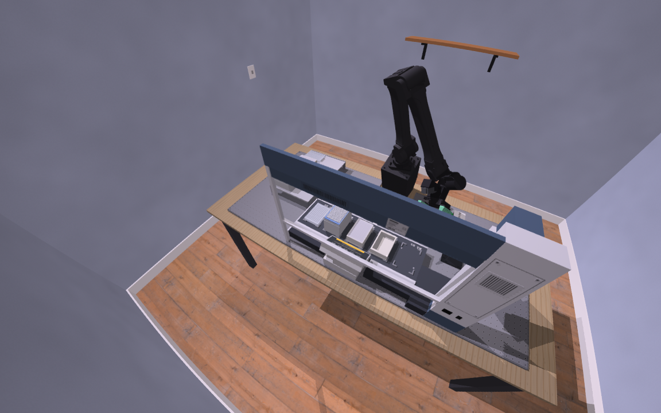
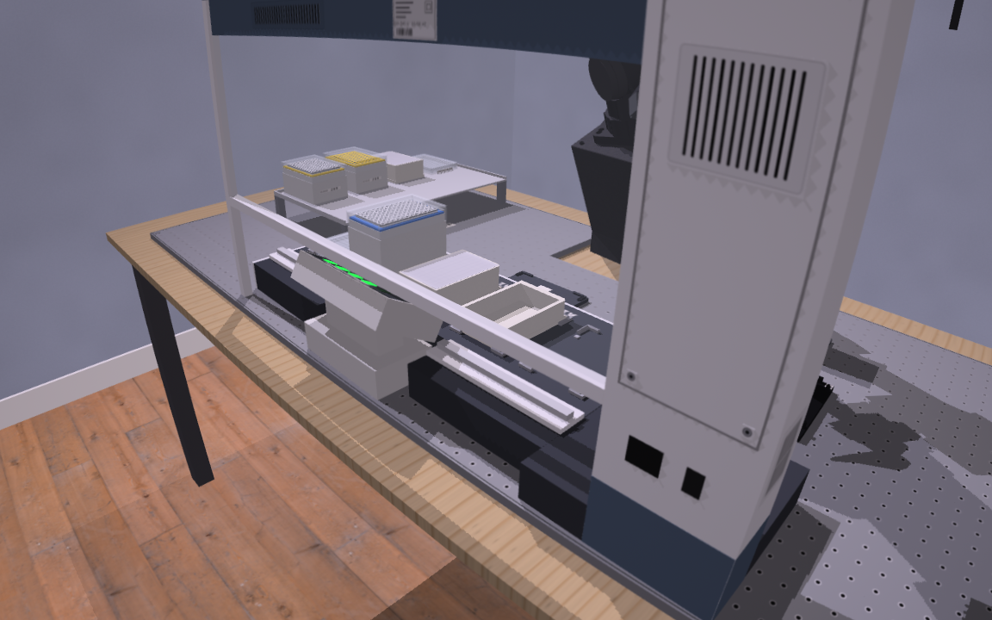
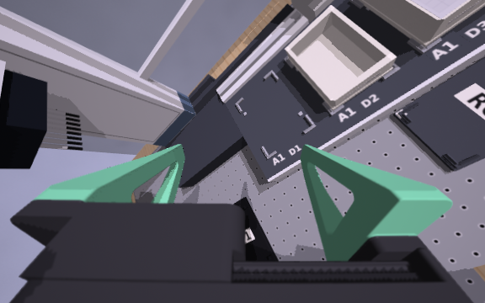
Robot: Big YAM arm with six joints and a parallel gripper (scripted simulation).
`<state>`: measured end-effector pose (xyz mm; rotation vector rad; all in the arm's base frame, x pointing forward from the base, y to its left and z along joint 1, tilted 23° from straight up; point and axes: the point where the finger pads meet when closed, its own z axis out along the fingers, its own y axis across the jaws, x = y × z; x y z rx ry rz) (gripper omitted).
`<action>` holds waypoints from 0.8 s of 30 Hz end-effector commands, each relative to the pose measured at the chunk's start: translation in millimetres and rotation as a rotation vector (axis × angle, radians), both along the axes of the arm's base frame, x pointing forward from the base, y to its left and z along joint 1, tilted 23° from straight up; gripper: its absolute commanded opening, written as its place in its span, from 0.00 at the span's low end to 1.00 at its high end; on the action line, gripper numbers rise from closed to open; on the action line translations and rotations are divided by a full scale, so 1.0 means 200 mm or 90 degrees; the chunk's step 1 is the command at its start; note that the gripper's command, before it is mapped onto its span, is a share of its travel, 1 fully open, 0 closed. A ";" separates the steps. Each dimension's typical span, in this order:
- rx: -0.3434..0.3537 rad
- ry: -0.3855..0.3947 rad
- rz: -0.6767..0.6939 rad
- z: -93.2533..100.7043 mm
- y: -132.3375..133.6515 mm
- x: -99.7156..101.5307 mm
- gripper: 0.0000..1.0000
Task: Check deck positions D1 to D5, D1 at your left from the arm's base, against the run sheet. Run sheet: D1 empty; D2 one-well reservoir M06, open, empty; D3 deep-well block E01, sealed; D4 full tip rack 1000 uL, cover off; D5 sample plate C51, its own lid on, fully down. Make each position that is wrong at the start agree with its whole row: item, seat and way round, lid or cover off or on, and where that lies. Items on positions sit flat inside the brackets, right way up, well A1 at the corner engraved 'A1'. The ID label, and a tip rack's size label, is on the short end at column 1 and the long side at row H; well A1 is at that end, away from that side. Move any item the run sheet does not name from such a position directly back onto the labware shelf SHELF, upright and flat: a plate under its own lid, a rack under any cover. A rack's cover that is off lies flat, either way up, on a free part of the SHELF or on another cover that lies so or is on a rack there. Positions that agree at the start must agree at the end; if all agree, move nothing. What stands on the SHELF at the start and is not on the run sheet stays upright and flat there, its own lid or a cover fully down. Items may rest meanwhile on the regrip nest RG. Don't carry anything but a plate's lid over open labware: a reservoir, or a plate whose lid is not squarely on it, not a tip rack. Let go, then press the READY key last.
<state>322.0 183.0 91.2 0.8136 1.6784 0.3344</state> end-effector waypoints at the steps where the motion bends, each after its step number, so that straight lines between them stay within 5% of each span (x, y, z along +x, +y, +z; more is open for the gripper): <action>1: 0.003 -0.002 0.001 0.01 0.01 0.00 1.00; 17: 0.003 -0.002 0.001 0.01 0.01 0.00 1.00; 24: -0.035 0.072 0.035 0.06 -0.17 -0.07 1.00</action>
